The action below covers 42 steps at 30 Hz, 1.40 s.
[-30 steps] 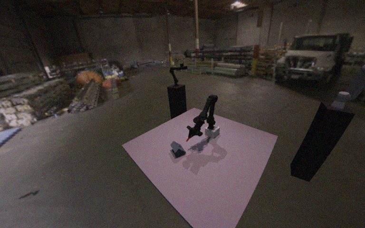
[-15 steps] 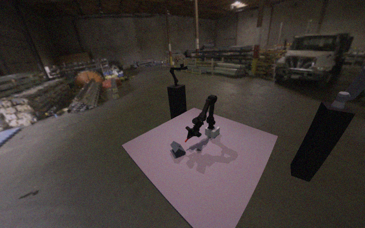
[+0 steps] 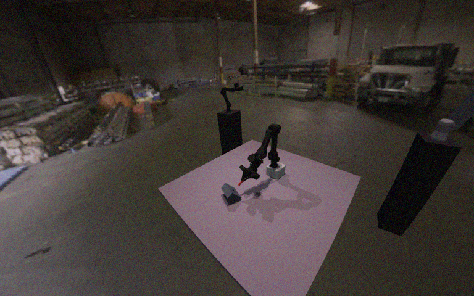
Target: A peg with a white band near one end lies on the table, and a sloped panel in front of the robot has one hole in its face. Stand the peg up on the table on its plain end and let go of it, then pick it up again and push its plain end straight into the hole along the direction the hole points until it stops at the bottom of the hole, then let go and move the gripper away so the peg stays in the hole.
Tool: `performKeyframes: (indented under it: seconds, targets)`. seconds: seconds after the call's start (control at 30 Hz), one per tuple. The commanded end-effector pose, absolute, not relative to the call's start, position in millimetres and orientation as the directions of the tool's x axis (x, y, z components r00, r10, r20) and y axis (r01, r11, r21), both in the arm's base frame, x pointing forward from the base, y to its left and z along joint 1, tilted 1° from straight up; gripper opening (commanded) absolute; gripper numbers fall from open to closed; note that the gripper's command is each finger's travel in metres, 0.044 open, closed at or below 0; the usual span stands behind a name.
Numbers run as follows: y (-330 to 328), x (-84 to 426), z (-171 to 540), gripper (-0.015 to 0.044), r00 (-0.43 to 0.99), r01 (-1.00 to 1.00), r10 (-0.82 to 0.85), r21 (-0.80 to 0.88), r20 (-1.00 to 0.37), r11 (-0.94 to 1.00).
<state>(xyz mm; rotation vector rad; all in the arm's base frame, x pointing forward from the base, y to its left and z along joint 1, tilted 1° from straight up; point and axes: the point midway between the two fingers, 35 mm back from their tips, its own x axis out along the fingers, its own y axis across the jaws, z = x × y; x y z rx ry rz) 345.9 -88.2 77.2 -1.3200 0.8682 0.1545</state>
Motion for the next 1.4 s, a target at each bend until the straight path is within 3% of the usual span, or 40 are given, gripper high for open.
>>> performKeyframes:
  seconds: [0.0,1.37]
  targets:
    - [-91.0,348.8,75.1,0.0000,0.688,-0.555,-0.366,-0.780,-0.626,0.289]
    - [-110.8,372.8,50.9,0.0000,0.693,-0.534,-0.382,-0.792,-0.611,0.297]
